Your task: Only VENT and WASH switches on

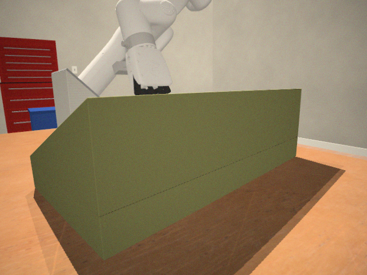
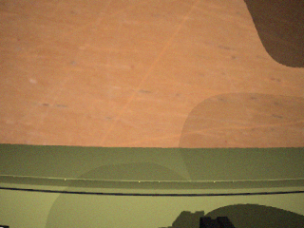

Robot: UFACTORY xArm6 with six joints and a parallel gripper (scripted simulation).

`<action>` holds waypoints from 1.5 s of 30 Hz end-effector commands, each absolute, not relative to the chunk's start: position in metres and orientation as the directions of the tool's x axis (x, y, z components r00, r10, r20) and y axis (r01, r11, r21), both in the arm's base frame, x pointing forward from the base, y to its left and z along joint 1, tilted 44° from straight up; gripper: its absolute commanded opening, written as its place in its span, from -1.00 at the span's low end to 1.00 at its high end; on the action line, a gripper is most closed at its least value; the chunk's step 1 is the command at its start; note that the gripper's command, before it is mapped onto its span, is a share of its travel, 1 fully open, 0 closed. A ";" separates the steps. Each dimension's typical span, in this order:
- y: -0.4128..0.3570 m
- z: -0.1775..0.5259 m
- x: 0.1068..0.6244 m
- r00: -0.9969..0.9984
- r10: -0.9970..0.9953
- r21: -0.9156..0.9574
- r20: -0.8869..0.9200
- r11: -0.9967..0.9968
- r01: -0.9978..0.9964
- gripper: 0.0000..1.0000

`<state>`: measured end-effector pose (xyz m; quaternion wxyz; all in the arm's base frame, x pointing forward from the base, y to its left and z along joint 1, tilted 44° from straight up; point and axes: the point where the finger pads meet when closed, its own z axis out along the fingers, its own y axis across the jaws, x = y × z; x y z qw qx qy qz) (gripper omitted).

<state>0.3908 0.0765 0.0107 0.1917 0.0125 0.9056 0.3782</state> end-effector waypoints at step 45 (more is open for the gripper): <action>0.075 0.013 0.397 -0.925 0.168 0.689 -0.340 0.714 -0.123 -1.00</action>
